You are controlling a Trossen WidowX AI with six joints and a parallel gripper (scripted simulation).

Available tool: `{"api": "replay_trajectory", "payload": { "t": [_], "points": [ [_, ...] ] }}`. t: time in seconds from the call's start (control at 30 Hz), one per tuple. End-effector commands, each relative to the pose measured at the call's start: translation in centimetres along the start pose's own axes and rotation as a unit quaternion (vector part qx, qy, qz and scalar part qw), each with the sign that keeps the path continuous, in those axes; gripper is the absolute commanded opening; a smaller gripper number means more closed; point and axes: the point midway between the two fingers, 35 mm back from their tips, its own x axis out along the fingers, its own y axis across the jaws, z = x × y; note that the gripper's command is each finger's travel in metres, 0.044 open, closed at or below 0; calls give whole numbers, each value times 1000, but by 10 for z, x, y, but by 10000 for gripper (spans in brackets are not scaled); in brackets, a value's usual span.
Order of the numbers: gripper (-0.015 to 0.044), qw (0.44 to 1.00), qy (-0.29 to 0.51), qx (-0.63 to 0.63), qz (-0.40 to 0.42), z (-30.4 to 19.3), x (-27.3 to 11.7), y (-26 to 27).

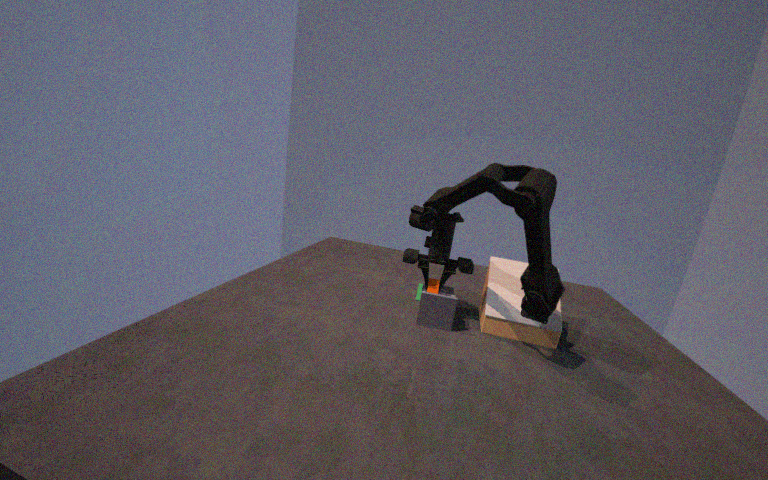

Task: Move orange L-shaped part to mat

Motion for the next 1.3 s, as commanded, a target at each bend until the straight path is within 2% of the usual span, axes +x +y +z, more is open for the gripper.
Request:
{"api": "replay_trajectory", "payload": {
  "t": [0.0,0.03,0.17,1.27],
  "points": [
    [108,1000,0,-1,1,0,-1,1],
    [102,1000,0,-1,1,0,-1,1],
    [0,1000,0,-1,1,0,-1,1],
    [0,1000,1,4,0,1,-42,-1]
  ]
}}
